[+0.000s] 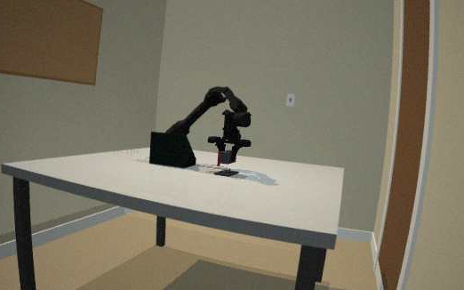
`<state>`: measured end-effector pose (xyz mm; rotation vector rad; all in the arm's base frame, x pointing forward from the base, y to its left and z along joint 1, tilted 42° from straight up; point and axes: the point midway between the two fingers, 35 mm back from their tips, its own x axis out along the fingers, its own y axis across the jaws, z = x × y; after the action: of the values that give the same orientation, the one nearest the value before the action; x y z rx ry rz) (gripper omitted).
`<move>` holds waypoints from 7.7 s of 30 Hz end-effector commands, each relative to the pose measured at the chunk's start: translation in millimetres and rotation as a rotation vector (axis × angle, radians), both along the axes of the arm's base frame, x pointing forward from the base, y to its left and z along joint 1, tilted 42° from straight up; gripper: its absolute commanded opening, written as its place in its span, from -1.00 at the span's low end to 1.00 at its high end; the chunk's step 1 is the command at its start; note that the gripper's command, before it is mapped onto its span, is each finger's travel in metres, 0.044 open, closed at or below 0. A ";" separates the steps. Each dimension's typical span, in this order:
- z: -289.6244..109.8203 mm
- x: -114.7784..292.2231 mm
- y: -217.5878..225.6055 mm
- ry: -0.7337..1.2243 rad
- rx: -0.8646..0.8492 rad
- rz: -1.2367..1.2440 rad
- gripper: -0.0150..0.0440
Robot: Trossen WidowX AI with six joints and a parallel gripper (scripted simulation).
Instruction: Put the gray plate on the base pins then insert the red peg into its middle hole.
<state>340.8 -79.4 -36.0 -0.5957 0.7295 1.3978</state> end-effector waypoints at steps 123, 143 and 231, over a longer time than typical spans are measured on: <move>149.7 -104.7 119.3 1.716 0.056 -1.965 1.00; 127.4 -102.8 139.0 1.714 0.057 -1.966 1.00; 157.5 -88.8 100.4 1.711 0.054 -1.973 -0.49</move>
<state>247.0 25.8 123.2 1.4301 1.7173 -0.3746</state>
